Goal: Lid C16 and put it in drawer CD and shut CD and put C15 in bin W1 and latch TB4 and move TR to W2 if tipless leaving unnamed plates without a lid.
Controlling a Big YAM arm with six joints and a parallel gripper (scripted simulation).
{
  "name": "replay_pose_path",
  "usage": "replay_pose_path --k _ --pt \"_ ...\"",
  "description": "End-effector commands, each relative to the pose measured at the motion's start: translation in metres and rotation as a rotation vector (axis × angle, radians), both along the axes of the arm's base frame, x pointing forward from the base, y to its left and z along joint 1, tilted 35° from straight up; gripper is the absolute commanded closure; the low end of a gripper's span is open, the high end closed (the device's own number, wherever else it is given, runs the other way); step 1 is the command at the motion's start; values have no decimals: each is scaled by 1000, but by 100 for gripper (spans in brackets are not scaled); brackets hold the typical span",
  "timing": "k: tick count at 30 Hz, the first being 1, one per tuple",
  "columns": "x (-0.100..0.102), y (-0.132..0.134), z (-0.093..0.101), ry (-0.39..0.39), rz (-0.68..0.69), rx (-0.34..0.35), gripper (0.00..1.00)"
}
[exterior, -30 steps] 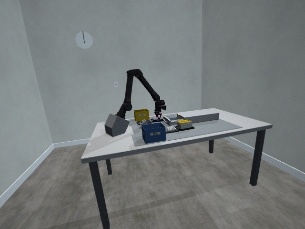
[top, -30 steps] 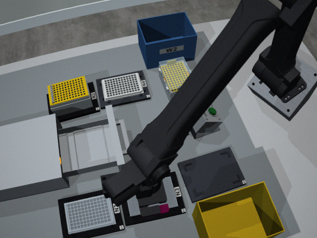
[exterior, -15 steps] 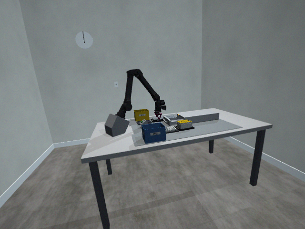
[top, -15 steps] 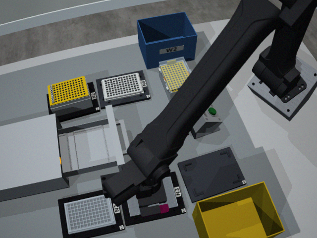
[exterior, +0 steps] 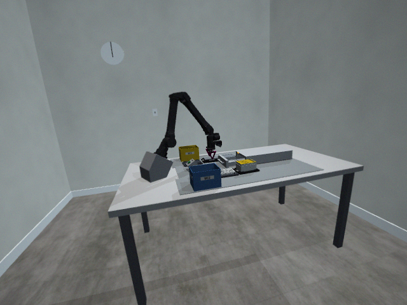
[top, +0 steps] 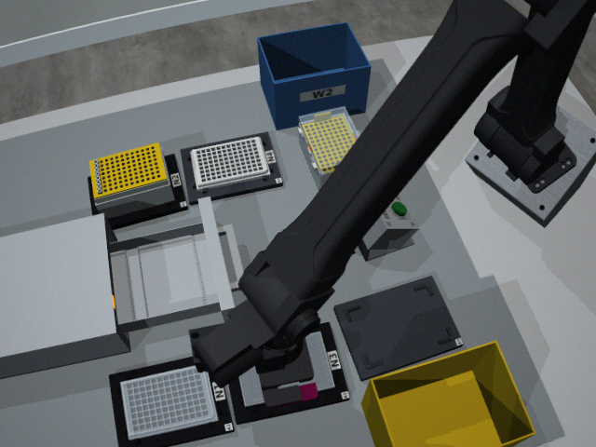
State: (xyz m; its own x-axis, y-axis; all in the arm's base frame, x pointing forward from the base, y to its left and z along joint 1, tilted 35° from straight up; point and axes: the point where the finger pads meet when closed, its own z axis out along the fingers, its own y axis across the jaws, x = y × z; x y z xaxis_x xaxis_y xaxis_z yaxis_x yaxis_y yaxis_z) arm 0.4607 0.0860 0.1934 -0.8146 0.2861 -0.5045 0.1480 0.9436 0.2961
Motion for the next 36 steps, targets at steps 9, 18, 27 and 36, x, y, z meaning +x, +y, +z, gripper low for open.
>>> replay_pose_path --k 9,18,27,36 --pt "2 4 -4 10 0 0 0" --pt "2 4 -4 10 0 0 0" --pt "2 4 -4 10 0 0 0" --pt "-1 -1 30 -40 -2 6 0"
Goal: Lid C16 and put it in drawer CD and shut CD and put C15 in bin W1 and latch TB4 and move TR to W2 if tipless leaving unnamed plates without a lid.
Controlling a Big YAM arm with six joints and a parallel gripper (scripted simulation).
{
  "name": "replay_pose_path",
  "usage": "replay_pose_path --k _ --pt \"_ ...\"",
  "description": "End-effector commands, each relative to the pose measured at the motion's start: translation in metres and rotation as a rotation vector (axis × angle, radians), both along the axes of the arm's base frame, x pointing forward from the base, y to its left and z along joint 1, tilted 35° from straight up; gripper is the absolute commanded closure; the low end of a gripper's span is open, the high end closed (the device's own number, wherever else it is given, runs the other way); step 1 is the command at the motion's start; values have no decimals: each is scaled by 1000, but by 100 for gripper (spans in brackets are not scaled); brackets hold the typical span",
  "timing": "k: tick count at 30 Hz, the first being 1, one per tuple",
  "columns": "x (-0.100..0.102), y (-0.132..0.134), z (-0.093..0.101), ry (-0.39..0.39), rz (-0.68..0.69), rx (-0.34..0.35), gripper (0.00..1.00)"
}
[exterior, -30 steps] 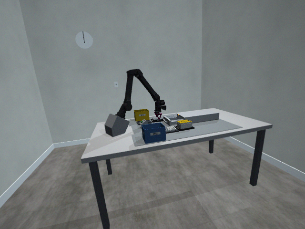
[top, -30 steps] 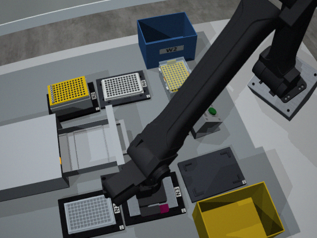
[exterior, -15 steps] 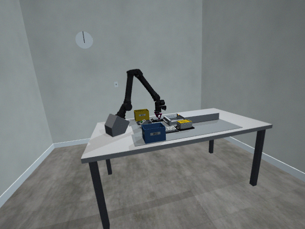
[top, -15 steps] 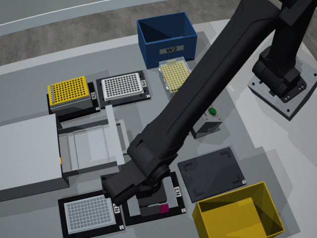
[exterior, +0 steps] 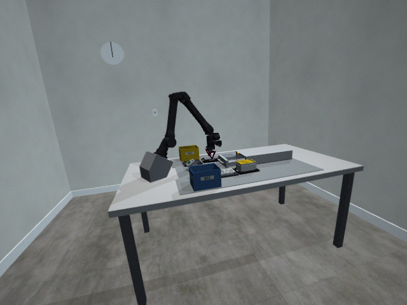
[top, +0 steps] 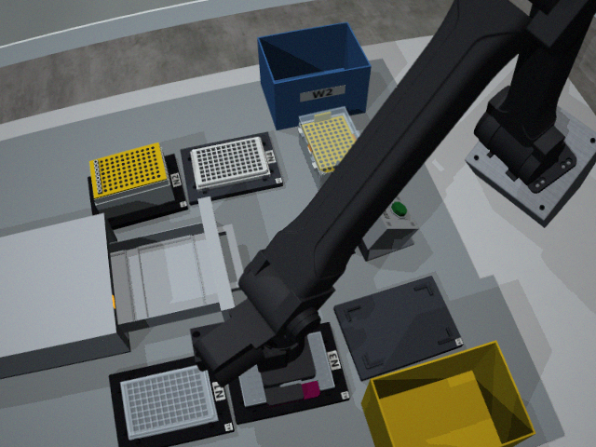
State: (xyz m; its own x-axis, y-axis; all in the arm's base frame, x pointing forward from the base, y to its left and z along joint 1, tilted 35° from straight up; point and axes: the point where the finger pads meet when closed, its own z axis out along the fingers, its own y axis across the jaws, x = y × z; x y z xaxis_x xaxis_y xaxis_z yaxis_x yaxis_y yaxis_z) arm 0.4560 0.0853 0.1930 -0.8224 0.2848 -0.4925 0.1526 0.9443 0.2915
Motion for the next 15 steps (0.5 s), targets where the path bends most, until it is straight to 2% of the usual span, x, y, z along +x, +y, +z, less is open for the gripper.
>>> replay_pose_path --k 1,4,15 --pt "4 -1 34 -59 -2 8 0" --pt "5 -2 43 -72 -3 9 0" --pt "-3 -5 55 -74 -1 7 0"
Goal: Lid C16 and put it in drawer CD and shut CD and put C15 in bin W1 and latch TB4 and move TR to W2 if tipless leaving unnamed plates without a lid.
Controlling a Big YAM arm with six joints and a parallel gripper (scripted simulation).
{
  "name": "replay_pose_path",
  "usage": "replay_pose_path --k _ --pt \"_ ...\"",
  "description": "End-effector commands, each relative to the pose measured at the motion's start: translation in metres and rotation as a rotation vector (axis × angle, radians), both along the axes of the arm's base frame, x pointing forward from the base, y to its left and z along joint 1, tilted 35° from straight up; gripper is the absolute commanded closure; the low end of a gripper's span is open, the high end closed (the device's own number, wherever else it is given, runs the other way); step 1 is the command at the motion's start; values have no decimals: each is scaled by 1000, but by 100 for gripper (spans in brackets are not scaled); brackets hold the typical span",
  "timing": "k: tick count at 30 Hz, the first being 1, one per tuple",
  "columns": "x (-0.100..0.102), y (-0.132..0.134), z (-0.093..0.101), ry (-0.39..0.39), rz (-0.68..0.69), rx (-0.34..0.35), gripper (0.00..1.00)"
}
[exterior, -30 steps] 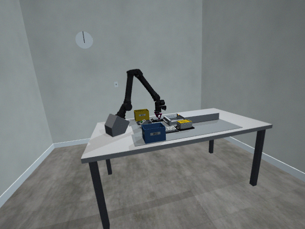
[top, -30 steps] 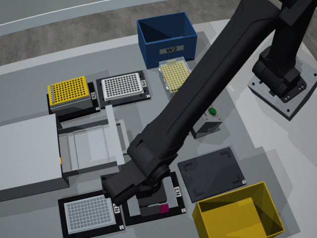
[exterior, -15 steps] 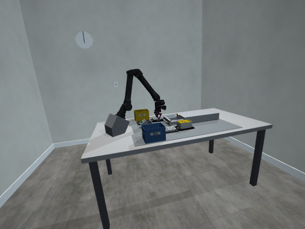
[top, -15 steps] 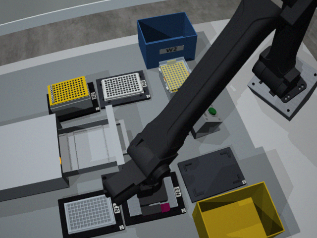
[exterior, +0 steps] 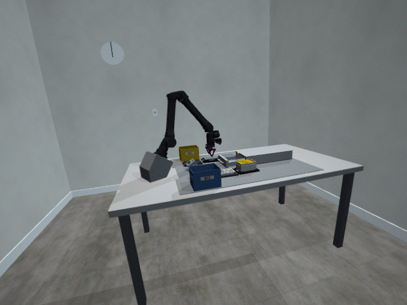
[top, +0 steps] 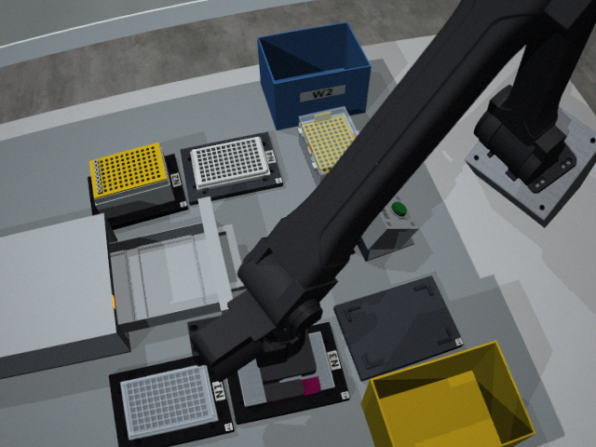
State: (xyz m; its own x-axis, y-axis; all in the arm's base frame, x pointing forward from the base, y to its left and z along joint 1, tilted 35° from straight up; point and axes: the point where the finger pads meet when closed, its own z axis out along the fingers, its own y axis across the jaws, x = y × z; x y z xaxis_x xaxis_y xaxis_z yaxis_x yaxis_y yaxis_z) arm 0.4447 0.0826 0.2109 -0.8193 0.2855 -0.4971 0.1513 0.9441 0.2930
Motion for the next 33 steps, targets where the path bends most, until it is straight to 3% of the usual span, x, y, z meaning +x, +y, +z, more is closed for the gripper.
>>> replay_pose_path --k 1,2,5,16,18,19,22,33 --pt "9 -3 37 -68 -1 7 0" --pt "8 -4 25 -41 -3 3 0" --pt "6 -5 41 -68 -3 6 0" --pt "-3 -6 54 -70 0 7 0" --pt "-3 -6 54 -70 0 7 0" --pt "-3 -7 37 -30 -2 1 0" --pt "-6 -9 59 -70 -4 6 0" --pt "-15 -9 72 -72 0 7 0"
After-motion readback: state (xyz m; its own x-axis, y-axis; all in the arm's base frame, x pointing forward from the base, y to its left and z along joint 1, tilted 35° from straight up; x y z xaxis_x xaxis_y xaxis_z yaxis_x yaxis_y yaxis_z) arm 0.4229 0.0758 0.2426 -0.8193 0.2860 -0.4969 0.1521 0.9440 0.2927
